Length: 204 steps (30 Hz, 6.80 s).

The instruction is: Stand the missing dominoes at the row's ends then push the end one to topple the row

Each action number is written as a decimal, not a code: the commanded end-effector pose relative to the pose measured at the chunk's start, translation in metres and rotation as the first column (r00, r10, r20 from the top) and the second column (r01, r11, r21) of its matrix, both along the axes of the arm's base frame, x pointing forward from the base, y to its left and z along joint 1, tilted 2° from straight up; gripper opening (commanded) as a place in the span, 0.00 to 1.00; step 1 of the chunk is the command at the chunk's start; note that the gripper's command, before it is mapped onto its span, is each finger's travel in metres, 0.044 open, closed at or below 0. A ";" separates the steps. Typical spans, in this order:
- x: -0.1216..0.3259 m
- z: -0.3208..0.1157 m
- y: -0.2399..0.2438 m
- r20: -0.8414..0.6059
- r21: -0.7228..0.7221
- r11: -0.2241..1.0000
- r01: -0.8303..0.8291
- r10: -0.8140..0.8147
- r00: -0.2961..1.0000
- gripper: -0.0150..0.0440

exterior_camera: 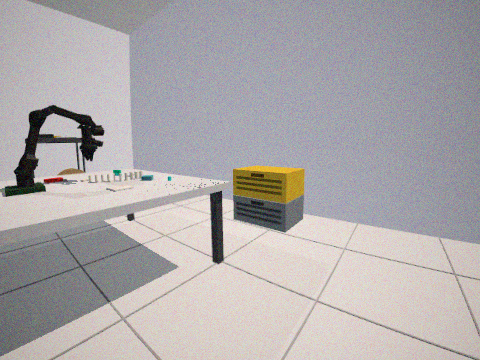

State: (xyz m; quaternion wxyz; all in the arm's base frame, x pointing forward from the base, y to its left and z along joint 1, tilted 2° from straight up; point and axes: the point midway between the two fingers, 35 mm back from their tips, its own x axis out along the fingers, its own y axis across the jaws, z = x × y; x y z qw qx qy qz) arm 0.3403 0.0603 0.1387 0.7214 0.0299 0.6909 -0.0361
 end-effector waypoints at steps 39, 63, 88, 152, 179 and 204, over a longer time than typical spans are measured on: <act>0.001 -0.131 0.070 -0.038 -0.001 0.851 -0.525 0.525 0.850 1.00; 0.001 -0.129 0.070 -0.038 -0.001 0.851 -0.525 0.525 0.850 0.44; 0.036 -0.006 0.136 -0.036 -0.001 0.596 -0.803 0.803 0.595 0.44; 0.125 -0.080 0.185 0.683 0.013 0.610 -0.792 0.573 0.453 0.44; 0.103 -0.075 0.166 0.893 -0.004 0.589 -0.808 0.366 0.263 0.44; 0.042 -0.052 0.138 0.980 -0.081 0.536 -0.840 0.198 0.032 0.44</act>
